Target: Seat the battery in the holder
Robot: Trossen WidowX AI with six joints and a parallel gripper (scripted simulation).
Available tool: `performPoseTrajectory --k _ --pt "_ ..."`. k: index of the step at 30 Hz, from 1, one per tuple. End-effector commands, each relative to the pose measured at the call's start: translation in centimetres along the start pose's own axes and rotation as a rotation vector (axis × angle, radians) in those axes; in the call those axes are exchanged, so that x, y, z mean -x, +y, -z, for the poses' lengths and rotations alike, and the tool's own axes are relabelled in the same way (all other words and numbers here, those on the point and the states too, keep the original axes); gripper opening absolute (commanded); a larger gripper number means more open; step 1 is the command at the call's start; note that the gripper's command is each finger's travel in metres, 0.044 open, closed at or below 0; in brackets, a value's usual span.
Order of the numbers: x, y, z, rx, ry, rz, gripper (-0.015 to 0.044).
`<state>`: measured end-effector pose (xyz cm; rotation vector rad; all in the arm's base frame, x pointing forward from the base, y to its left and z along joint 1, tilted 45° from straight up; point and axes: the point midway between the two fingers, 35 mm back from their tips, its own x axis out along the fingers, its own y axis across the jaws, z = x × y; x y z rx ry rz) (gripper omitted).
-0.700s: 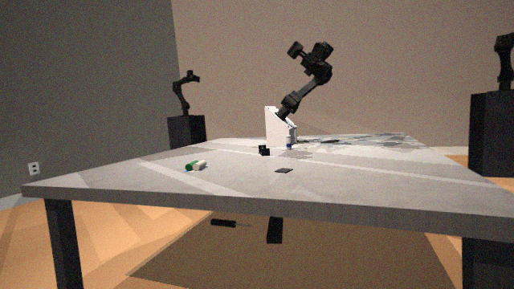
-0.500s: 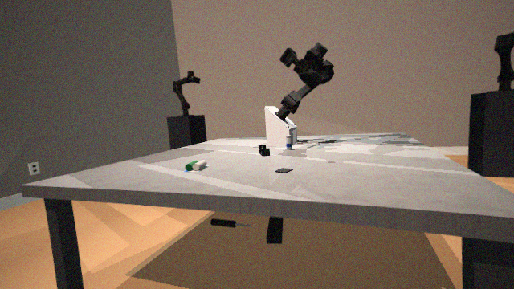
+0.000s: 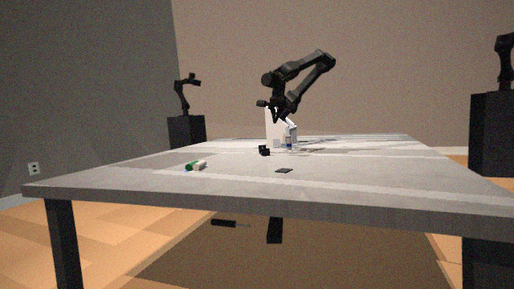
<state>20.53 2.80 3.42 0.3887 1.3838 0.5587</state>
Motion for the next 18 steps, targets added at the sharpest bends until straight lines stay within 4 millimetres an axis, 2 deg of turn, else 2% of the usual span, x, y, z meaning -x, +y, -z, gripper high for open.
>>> performPoseTrajectory --k 1,8,18 --pt "-0.4 1.2 2.1 -0.11 0.097 -0.164 0.0" --pt "-0.5 1.2 2.1 -0.11 0.097 -0.163 0.0" --pt "-6.9 2.1 2.6 -0.107 0.099 -0.157 0.0"
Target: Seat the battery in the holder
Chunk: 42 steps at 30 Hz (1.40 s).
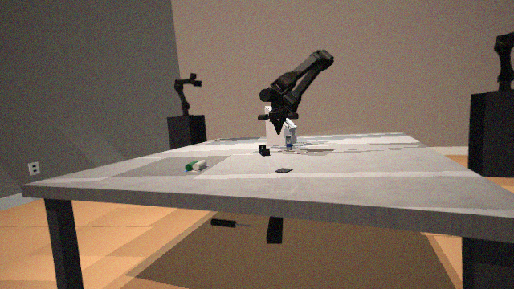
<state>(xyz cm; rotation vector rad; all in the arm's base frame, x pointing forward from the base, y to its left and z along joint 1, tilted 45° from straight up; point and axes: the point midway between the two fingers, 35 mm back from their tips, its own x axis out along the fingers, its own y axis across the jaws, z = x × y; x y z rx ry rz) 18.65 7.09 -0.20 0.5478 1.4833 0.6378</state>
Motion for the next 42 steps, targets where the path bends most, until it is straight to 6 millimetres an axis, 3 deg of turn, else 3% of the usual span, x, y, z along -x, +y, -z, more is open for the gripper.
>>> performPoseTrajectory --k 1,4,42 --pt "-2.3 0.3 0.4 -0.013 0.004 -0.017 0.0" --pt "-3.2 0.5 0.5 -0.015 0.003 -0.024 0.0" --pt "-3.1 5.9 0.2 -0.014 0.003 -0.022 0.0"
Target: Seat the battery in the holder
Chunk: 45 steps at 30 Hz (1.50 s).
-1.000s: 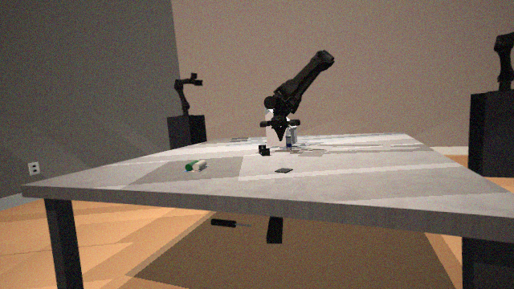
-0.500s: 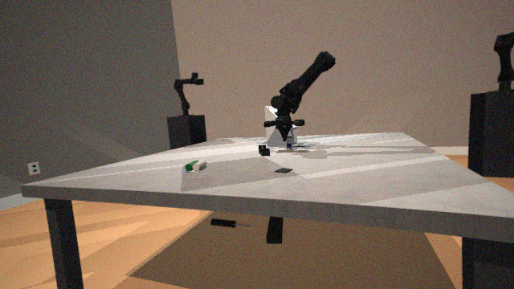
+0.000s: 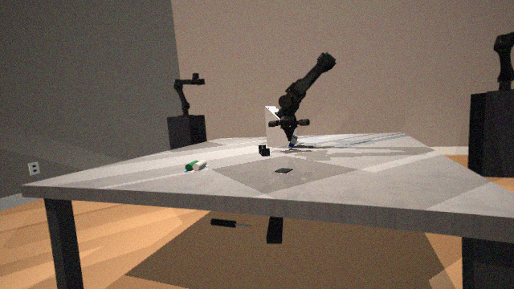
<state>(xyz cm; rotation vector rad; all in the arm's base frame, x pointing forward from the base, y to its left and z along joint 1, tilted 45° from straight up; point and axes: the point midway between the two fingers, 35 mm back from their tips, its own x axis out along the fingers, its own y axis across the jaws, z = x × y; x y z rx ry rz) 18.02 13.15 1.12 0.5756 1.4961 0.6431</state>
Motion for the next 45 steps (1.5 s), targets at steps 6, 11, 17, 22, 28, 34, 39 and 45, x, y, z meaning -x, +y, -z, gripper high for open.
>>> performPoseTrajectory --k 6,11,17,22,28,34,39,45 --pt "0.1 1.6 0.1 0.005 -0.006 -0.006 0.0" --pt "0.2 2.0 0.2 0.005 -0.006 -0.008 0.0" --pt "2.7 1.5 -0.2 0.004 -0.002 0.003 0.0" --pt "5.9 1.6 -0.2 0.004 -0.004 0.003 0.0" --pt "8.2 1.9 0.2 0.005 -0.006 -0.004 0.0" --pt "7.9 1.7 0.2 -0.006 0.002 -0.003 0.0" --pt "7.9 1.7 0.2 -0.015 0.002 -0.003 0.0026" --pt "6.1 2.1 0.0 -0.41 -0.002 0.008 0.0184"
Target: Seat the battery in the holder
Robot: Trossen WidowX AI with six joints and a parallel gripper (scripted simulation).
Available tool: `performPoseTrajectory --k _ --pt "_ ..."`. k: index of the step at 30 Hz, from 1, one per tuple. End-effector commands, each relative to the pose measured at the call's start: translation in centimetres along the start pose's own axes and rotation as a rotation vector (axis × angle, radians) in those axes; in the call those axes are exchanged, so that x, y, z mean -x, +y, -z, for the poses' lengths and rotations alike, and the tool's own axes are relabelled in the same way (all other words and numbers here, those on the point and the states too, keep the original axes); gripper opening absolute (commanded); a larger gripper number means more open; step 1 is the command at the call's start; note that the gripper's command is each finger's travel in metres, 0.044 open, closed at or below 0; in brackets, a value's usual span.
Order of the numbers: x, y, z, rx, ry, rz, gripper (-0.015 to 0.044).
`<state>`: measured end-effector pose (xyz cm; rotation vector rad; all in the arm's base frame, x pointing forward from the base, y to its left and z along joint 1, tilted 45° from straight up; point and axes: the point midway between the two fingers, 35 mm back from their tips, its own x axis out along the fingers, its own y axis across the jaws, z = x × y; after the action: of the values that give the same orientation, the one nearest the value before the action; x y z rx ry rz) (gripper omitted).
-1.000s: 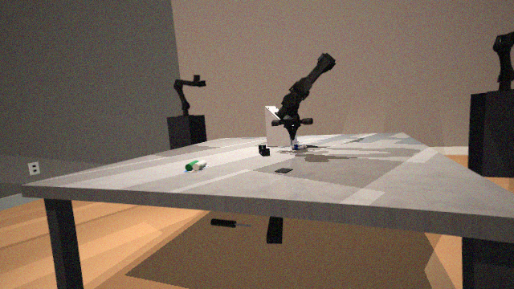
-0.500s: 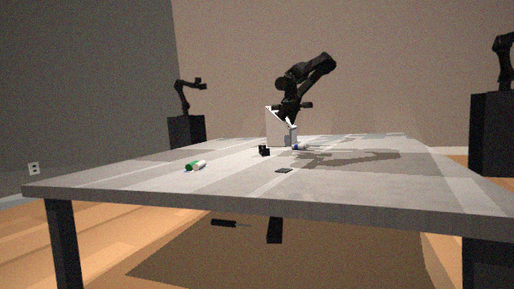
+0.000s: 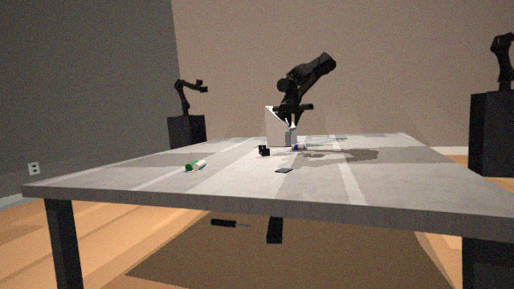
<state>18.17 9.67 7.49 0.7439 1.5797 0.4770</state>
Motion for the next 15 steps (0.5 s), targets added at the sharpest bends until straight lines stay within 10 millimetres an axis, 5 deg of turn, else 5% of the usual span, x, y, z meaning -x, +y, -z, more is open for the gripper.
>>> performPoseTrajectory --k 1,15 --pt "-1.2 0.3 0.0 -0.261 -0.004 0.006 0.021" --pt "-5.5 2.2 0.7 -1.288 0.002 -0.012 0.0243"
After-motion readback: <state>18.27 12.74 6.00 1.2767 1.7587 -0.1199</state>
